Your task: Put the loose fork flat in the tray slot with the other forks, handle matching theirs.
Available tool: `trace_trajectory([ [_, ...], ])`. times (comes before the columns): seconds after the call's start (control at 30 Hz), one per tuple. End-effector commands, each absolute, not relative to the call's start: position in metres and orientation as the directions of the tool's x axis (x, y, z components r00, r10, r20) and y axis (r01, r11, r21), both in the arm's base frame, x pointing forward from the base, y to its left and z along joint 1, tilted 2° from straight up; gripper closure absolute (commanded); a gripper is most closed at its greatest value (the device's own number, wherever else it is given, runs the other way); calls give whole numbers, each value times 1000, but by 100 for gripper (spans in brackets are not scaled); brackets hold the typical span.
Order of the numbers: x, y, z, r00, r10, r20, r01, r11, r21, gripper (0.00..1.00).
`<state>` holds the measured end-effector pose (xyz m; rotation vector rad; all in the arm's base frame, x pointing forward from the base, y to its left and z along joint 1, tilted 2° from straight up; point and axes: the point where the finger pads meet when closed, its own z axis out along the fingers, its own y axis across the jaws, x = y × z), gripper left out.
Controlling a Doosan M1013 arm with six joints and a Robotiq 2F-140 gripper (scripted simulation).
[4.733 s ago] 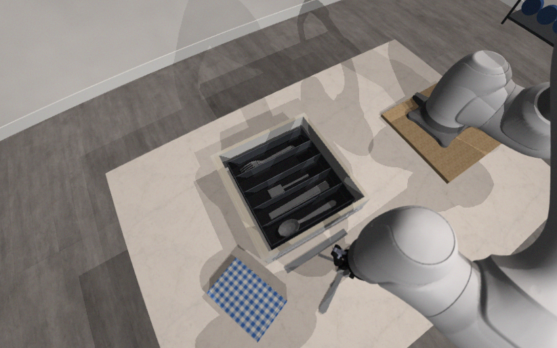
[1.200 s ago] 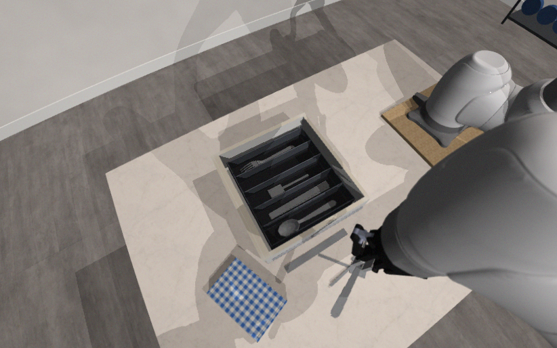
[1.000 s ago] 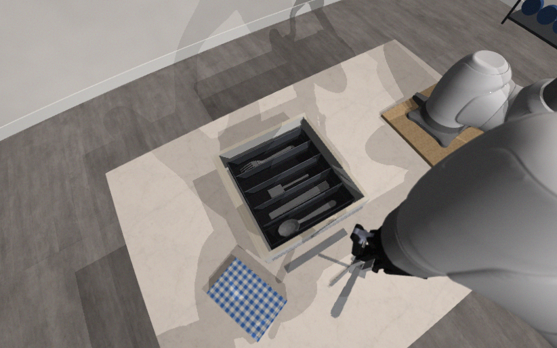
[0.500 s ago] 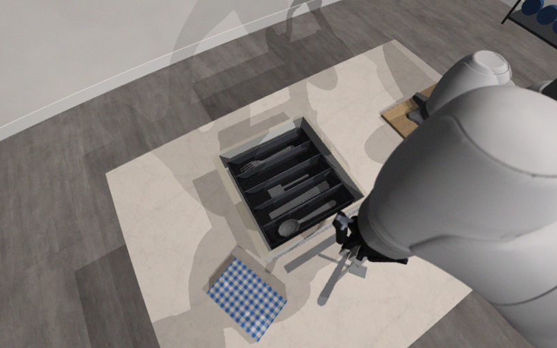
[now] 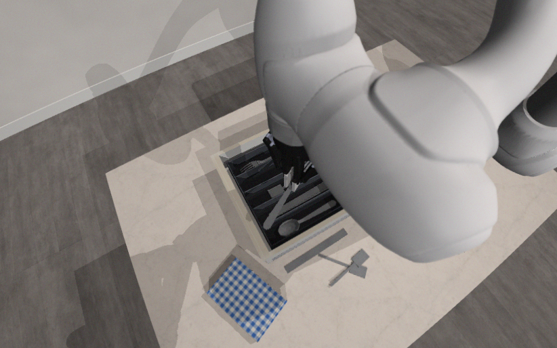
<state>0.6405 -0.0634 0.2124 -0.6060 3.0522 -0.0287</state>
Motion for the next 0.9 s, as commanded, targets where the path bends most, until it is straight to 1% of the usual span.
trace_trajectory([
  [0.0,634,-133,213,-922,-386,-29,-385,923,-19,98],
  [0.23,625,-230,214,-922,-386,-29,-385,923,-19,98],
  [0.53,624,-240,214,-912,-410,-28,-410,912,-20,98],
  [0.67,624,-240,214,-861,-507,-26,-507,862,-23,98],
  [0.8,624,-240,214,-732,-681,-20,-680,733,-28,98],
  [0.87,624,-240,214,-732,-681,-20,-680,733,-28,98],
])
